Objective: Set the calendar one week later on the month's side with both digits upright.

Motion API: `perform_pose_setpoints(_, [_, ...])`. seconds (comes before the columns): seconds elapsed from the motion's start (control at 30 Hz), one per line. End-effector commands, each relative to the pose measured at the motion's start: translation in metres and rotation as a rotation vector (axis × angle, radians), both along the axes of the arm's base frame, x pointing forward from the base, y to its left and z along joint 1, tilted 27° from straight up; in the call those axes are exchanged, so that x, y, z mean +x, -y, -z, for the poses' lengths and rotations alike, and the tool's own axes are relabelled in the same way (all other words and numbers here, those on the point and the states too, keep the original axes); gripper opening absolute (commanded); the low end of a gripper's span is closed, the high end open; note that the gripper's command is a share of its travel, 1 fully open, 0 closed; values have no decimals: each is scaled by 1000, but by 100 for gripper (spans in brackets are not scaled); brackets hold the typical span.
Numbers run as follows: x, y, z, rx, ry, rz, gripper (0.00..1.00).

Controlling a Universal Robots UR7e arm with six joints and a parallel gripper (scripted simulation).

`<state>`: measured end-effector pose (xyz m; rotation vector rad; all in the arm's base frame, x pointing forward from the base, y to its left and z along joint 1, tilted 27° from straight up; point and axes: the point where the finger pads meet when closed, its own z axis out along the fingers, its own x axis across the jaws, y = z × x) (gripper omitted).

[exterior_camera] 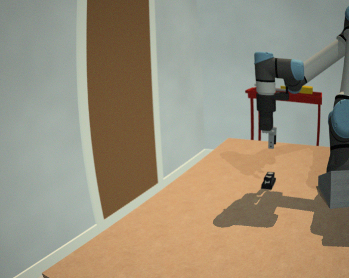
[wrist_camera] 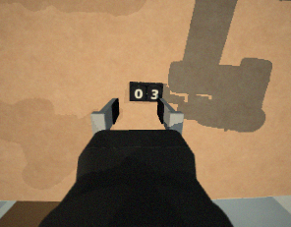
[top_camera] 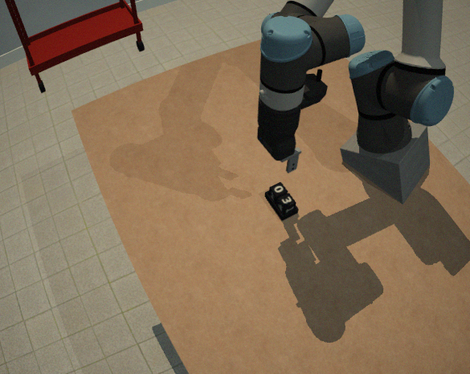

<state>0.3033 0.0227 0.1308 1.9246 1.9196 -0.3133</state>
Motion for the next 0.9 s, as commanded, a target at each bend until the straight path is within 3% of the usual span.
perform_pose_setpoints(0.0, [0, 1, 1, -7, -25, -54, 100])
perform_pose_setpoints(0.2, [-1, 3, 4, -19, -65, -136, 100])
perform_pose_setpoints(0.63, [-1, 11, 15, -73, -257, -533, 100])
perform_pose_setpoints(0.73, [-1, 11, 15, -73, -257, -534, 100])
perform_pose_setpoints(0.87, [0, 13, 20, -95, -335, -695, 100])
